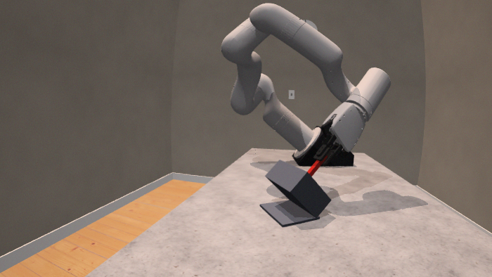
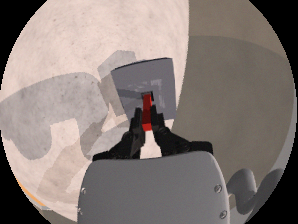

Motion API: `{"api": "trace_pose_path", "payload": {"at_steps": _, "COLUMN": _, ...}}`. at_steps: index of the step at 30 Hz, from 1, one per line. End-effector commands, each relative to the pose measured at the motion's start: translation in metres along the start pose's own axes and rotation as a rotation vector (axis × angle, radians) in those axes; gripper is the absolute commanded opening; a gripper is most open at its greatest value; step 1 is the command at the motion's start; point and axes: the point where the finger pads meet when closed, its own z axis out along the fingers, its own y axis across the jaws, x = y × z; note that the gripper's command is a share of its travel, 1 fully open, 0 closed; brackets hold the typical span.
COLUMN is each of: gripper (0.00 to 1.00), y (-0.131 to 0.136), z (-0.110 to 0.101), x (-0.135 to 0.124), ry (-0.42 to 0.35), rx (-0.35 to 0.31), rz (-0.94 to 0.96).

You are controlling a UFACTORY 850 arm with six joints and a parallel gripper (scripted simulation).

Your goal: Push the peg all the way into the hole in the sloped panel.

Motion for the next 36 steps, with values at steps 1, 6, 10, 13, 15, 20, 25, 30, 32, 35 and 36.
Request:
{"api": "trace_pose_path", "payload": {"at_steps": 1, "gripper": 0.0, "y": 0.001, "z": 0.002, "x": 0.0, "ry": 0.001, "rx": 0.0, "rz": 0.001}}
{"api": "trace_pose_path", "payload": {"at_steps": 6, "gripper": 0.0, "y": 0.001, "z": 0.005, "x": 0.0, "ry": 0.001, "rx": 0.0, "rz": 0.001}}
{"api": "trace_pose_path", "payload": {"at_steps": 10, "gripper": 0.0, "y": 0.001, "z": 0.007, "x": 0.0, "ry": 0.001, "rx": 0.0, "rz": 0.001}}
{"api": "trace_pose_path", "payload": {"at_steps": 13, "gripper": 0.0, "y": 0.001, "z": 0.008, "x": 0.0, "ry": 0.001, "rx": 0.0, "rz": 0.001}}
{"api": "trace_pose_path", "payload": {"at_steps": 15, "gripper": 0.0, "y": 0.001, "z": 0.01, "x": 0.0, "ry": 0.001, "rx": 0.0, "rz": 0.001}}
{"api": "trace_pose_path", "payload": {"at_steps": 20, "gripper": 0.0, "y": 0.001, "z": 0.013, "x": 0.0, "ry": 0.001, "rx": 0.0, "rz": 0.001}}
{"api": "trace_pose_path", "payload": {"at_steps": 25, "gripper": 0.0, "y": 0.001, "z": 0.015, "x": 0.0, "ry": 0.001, "rx": 0.0, "rz": 0.001}}
{"api": "trace_pose_path", "payload": {"at_steps": 30, "gripper": 0.0, "y": 0.001, "z": 0.018, "x": 0.0, "ry": 0.001, "rx": 0.0, "rz": 0.001}}
{"api": "trace_pose_path", "payload": {"at_steps": 32, "gripper": 0.0, "y": 0.001, "z": 0.019, "x": 0.0, "ry": 0.001, "rx": 0.0, "rz": 0.001}}
{"api": "trace_pose_path", "payload": {"at_steps": 35, "gripper": 0.0, "y": 0.001, "z": 0.022, "x": 0.0, "ry": 0.001, "rx": 0.0, "rz": 0.001}}
{"api": "trace_pose_path", "payload": {"at_steps": 36, "gripper": 0.0, "y": 0.001, "z": 0.022, "x": 0.0, "ry": 0.001, "rx": 0.0, "rz": 0.001}}
